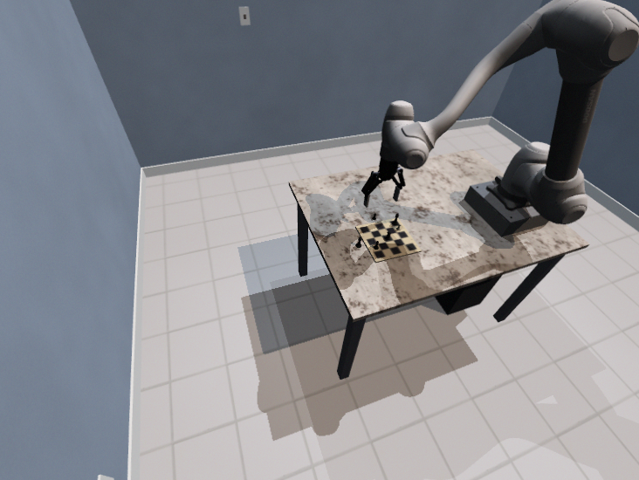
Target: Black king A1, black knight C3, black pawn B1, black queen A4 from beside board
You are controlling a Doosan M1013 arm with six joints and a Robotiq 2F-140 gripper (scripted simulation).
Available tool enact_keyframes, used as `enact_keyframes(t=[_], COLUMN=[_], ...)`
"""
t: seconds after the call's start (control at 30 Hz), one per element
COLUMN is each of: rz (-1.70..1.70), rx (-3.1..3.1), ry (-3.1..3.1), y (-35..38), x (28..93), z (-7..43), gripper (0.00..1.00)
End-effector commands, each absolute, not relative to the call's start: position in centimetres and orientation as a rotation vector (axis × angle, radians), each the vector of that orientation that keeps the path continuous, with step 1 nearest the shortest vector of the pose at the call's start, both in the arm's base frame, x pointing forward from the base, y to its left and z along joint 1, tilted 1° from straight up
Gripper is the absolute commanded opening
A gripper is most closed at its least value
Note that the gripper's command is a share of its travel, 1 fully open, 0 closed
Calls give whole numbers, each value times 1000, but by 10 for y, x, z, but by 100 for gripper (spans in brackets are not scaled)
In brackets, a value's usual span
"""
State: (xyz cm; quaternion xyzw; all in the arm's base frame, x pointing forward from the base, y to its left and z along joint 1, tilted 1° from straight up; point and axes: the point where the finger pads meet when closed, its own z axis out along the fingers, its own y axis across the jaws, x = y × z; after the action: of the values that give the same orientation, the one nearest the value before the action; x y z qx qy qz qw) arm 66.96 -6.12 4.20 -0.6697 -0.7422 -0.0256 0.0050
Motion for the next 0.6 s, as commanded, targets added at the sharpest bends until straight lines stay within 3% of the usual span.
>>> enact_keyframes(t=[0.0,0.37,0.4,0.57], rz=[-60,-56,-51,-6], rx=[-2405,-2880,-2914,-3049], ry=[-2015,-1233,-1155,-811], y=[-77,-86,-86,-86], x=[670,669,669,669], z=[40,39,39,39], gripper=[100,100,20,20])
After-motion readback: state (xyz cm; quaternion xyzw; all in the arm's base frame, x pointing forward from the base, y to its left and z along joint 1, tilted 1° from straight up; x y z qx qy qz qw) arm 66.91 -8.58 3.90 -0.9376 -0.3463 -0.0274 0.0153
